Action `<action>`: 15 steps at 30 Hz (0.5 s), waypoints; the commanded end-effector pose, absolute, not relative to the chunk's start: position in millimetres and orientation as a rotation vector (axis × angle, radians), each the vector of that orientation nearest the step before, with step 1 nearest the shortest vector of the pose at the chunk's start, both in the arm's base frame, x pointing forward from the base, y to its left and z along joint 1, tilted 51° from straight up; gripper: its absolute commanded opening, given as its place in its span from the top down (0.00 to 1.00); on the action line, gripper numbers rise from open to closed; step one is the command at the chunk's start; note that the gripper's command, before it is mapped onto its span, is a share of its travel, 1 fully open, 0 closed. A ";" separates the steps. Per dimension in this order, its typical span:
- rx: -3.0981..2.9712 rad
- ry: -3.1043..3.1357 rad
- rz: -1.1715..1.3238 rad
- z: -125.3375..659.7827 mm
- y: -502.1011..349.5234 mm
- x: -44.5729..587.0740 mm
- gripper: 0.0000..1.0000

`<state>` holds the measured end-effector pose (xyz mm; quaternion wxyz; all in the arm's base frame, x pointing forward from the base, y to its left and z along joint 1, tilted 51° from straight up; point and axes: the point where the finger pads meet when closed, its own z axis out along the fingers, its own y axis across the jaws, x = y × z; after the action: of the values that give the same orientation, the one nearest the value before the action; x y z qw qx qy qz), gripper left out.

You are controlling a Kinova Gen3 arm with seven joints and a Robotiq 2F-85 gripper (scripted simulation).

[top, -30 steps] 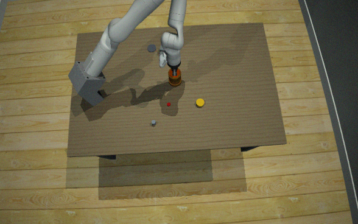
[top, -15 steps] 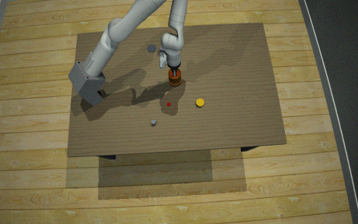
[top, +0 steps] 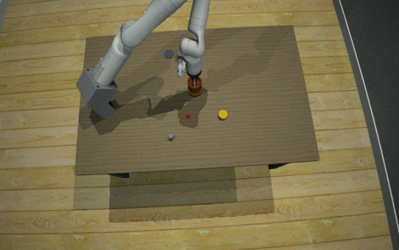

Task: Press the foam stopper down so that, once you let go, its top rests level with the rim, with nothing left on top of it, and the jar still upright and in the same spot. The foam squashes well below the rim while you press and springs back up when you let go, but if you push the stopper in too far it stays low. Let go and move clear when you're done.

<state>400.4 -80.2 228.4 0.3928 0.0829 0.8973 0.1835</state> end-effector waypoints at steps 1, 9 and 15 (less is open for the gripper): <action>0.210 2.279 0.467 227.4 -79.7 401.1 1.00; 0.210 2.280 0.467 225.3 -78.7 403.4 1.00; 0.210 2.279 0.467 224.0 -78.2 404.9 1.00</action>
<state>404.3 -78.8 225.1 0.3928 0.0829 0.8973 0.1834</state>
